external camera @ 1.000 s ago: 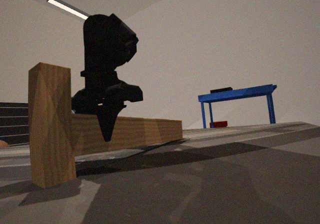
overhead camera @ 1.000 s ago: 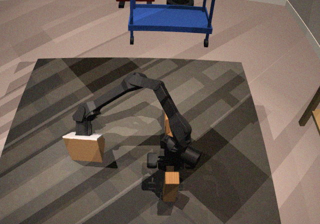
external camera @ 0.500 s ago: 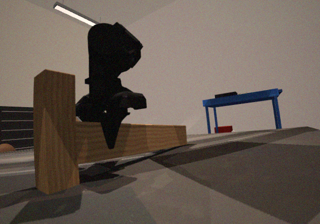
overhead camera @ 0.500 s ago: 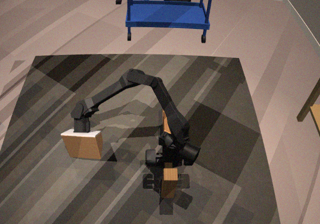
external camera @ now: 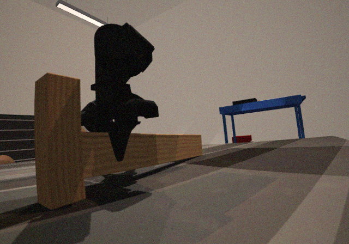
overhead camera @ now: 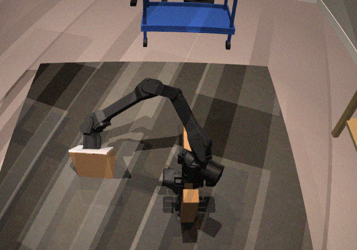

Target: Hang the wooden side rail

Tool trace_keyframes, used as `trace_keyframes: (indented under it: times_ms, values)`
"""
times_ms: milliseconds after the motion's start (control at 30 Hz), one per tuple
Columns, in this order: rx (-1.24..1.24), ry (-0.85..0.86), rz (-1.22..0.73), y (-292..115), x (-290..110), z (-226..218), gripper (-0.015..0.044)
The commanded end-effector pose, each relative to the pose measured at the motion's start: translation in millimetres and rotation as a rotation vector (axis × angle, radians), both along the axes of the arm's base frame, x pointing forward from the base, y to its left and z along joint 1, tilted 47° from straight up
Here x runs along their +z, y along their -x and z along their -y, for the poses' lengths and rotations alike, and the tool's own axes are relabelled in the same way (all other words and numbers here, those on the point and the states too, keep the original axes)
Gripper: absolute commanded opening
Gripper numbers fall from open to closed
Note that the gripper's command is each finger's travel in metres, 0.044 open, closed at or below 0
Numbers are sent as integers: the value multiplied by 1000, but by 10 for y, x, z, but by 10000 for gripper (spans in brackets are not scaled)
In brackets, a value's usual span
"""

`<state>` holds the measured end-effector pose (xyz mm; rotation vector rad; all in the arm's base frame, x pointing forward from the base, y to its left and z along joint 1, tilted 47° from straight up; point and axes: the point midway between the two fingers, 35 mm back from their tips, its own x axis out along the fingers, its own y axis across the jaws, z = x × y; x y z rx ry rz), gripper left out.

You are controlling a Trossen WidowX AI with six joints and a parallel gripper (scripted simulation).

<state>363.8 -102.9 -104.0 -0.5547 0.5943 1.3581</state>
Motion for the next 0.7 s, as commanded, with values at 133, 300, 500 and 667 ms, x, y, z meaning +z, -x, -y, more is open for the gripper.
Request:
trace_keyframes:
  times_ms: [133, 300, 500, 667]
  values:
    - [-12, 6, -1, 4, -10, 39, 0]
    - [-12, 6, -1, 3, -16, 33, 0]
    - [-12, 6, -1, 2, -23, 26, 0]
    - [-12, 6, -1, 1, -28, 20, 0]
